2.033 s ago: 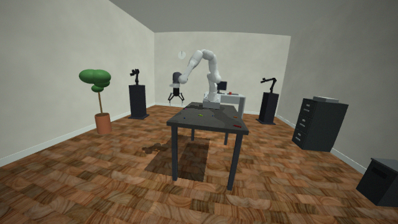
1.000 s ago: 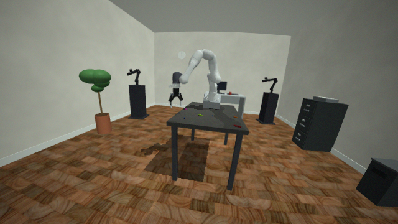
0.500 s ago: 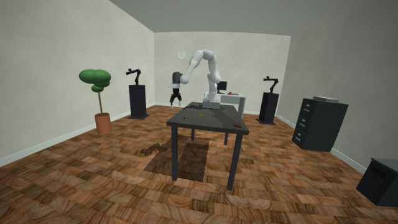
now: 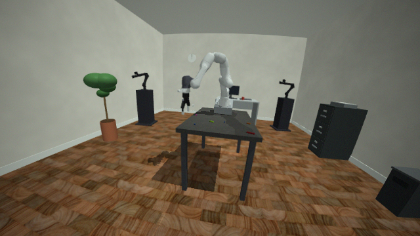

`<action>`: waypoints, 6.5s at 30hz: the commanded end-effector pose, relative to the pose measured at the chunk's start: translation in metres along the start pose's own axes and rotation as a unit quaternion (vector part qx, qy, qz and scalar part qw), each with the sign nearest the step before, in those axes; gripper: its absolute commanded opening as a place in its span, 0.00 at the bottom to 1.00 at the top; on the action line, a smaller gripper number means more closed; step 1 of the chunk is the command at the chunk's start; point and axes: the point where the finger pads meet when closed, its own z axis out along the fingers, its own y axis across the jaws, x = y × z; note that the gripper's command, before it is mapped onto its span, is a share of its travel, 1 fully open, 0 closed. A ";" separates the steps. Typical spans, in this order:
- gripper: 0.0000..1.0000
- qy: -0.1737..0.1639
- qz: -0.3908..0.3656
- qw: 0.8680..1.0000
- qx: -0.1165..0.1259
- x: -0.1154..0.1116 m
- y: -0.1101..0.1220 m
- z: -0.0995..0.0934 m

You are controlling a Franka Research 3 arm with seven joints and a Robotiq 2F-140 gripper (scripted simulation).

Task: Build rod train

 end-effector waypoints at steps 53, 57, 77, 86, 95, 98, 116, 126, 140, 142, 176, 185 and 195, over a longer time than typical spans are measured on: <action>1.00 0.004 -0.511 0.859 0.010 -0.029 -0.058 -0.002; 1.00 0.005 -0.542 0.841 0.010 -0.032 -0.062 -0.003; 1.00 0.008 -0.679 0.734 0.010 -0.045 -0.083 -0.004; 1.00 0.010 -0.730 0.683 0.010 -0.050 -0.091 -0.005; 1.00 0.010 -0.731 0.683 0.010 -0.050 -0.091 -0.005; 1.00 0.010 -0.731 0.683 0.010 -0.050 -0.091 -0.005; 1.00 0.010 -0.731 0.683 0.010 -0.050 -0.091 -0.005; 1.00 0.010 -0.731 0.683 0.010 -0.050 -0.091 -0.005; 1.00 0.010 -0.731 0.683 0.010 -0.050 -0.091 -0.005; 1.00 0.010 -0.731 0.683 0.010 -0.050 -0.091 -0.005; 1.00 0.009 -0.719 0.695 0.010 -0.052 -0.092 -0.005; 1.00 0.008 -0.645 0.764 0.010 -0.065 -0.095 -0.004; 1.00 0.007 -0.596 0.803 0.010 -0.073 -0.097 -0.004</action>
